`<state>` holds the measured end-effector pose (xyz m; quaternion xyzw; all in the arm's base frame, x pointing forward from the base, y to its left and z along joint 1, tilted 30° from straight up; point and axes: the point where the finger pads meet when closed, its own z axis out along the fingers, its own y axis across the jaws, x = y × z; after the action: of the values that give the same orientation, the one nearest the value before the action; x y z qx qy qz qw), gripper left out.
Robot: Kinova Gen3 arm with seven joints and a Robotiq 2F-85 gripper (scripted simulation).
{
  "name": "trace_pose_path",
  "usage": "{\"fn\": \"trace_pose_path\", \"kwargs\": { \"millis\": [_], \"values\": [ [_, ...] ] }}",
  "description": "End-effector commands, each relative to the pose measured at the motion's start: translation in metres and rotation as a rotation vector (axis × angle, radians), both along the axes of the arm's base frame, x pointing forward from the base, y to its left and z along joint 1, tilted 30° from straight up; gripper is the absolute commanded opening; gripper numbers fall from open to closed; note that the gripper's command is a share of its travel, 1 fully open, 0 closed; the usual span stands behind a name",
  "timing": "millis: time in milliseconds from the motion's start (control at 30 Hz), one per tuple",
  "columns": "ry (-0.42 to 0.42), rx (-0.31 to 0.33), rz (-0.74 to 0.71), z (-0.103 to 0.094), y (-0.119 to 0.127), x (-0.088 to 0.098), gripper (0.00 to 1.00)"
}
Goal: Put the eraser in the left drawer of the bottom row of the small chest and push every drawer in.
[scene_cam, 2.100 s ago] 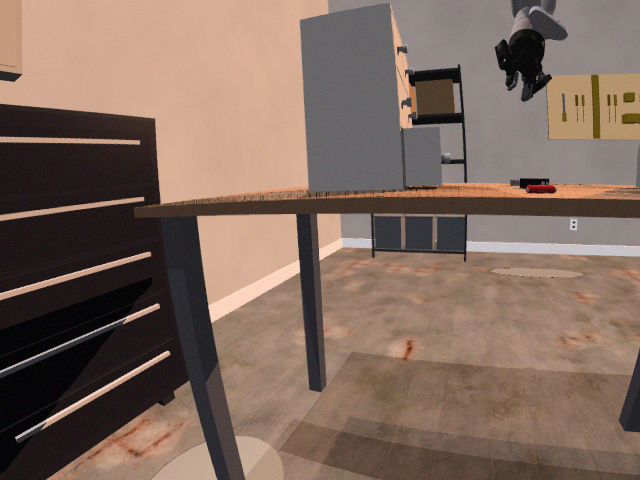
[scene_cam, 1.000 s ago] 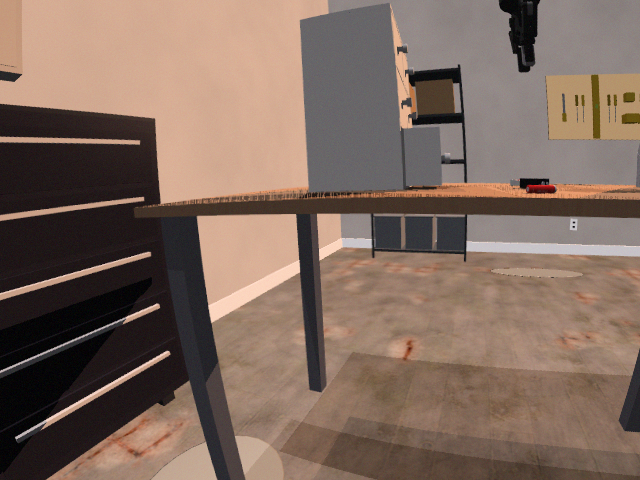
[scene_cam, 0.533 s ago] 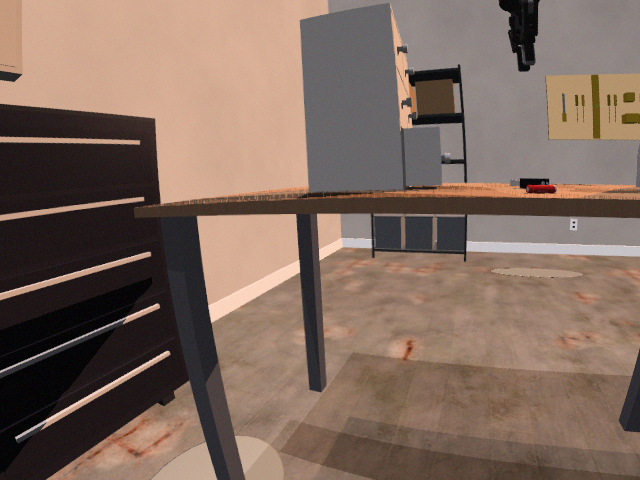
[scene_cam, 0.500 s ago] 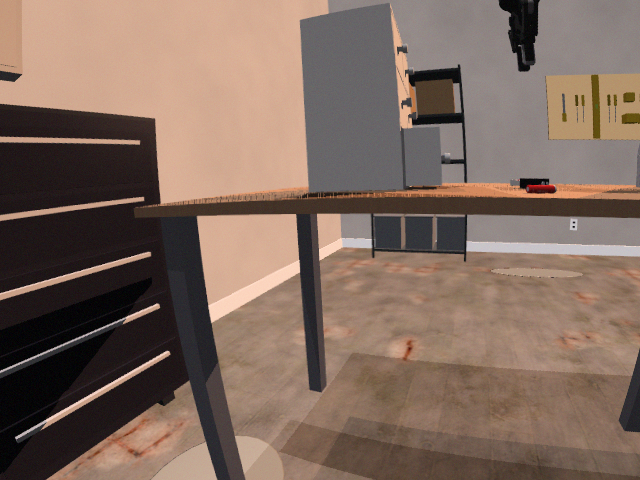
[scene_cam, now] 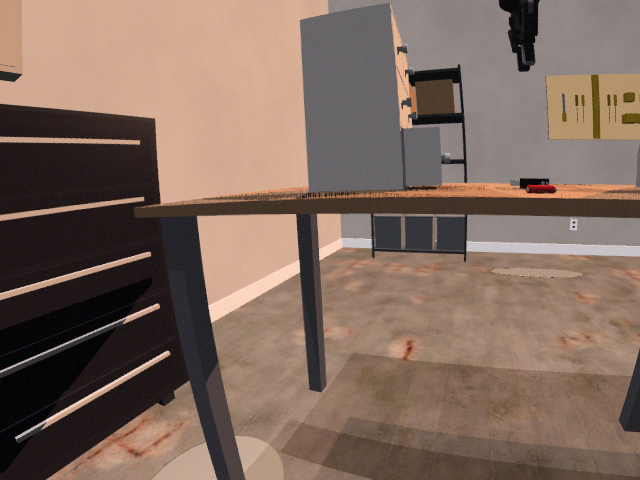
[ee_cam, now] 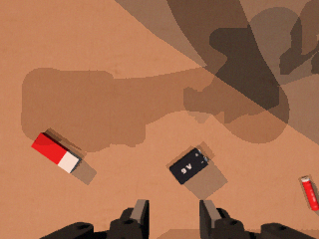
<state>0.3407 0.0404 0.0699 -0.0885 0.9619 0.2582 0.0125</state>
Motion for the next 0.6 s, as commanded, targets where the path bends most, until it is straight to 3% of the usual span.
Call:
{"fn": "trace_pose_path", "kwargs": {
  "millis": [0, 300, 567],
  "values": [
    [-0.002, 0.000, 0.001, 0.000, -0.001, 0.001, 0.33],
    [-0.022, -0.004, 0.037, -0.008, -0.004, 0.003, 0.33],
    [-0.079, -0.011, 0.143, -0.031, -0.013, 0.009, 0.33]
  ]
}}
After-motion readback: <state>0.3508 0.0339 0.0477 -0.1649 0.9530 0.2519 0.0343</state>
